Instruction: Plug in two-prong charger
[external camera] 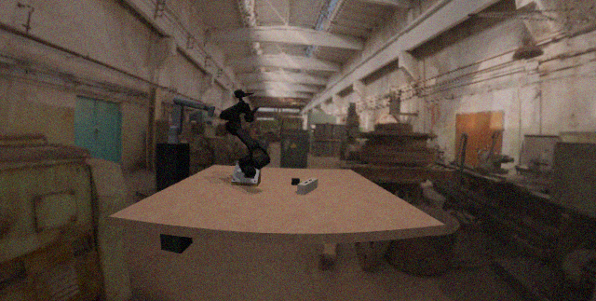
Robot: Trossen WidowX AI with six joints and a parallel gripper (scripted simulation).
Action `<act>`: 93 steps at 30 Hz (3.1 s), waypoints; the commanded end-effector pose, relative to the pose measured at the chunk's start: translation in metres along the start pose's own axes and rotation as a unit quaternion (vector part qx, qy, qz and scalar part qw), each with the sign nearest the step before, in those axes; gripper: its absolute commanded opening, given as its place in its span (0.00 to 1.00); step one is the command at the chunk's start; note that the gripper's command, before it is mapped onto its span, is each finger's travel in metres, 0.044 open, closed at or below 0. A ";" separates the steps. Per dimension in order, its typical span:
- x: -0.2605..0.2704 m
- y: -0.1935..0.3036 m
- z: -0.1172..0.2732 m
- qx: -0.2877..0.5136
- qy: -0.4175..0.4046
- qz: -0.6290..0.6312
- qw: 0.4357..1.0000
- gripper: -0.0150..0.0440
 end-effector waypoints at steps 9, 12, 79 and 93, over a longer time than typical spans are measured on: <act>0.004 0.008 -0.009 -0.029 -0.001 0.043 0.999 1.00; 0.006 0.014 -0.015 -0.041 -0.002 0.067 0.997 1.00; -0.143 0.075 -0.221 -0.018 0.238 0.493 0.837 1.00; -0.214 0.051 -0.247 0.031 0.346 0.518 0.782 1.00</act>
Point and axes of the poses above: the point midway between the two fingers, 35 mm back from their tips, its own z axis back along the fingers, its own x axis across the jaws, y = z × x, the point moved 1 cm from there along z, back along the fingers, and after that the axes turned 5 degrees about -z, right-handed, at the moved point
